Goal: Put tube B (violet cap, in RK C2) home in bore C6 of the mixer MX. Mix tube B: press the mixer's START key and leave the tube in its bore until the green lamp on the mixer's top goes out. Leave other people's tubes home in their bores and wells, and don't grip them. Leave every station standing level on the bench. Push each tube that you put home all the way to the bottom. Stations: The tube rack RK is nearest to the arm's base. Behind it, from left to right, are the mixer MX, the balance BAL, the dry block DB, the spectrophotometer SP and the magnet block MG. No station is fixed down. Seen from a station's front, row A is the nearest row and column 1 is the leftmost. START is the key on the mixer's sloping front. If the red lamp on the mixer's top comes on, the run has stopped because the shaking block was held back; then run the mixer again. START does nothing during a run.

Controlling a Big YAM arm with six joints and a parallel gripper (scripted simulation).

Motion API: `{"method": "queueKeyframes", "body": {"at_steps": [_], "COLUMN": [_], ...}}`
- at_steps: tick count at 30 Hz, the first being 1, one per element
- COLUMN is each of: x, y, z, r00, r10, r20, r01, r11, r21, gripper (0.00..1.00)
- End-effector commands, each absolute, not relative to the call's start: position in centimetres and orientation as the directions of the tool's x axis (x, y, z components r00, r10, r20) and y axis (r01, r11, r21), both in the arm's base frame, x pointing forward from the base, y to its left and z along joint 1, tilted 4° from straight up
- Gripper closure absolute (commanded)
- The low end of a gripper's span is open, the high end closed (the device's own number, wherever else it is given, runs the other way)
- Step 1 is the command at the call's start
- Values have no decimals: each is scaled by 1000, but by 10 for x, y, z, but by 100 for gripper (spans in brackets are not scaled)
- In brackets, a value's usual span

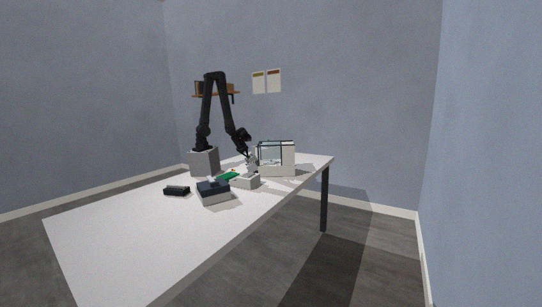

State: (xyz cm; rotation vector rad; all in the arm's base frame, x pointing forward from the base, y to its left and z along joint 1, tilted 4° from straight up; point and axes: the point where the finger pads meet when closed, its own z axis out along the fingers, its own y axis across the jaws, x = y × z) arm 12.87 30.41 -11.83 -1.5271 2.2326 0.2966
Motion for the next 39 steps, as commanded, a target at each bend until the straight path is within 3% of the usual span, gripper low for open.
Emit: {"method": "queueKeyframes", "body": {"at_steps": [1, 39], "x": [141, 141], "y": [320, 320], "z": [-118, -127], "r00": [-305, -307], "r10": [-821, -827], "r20": [-482, -471], "r01": [-924, -924], "r11": [379, 378], "r21": [-60, -60], "gripper": [100, 100]}}
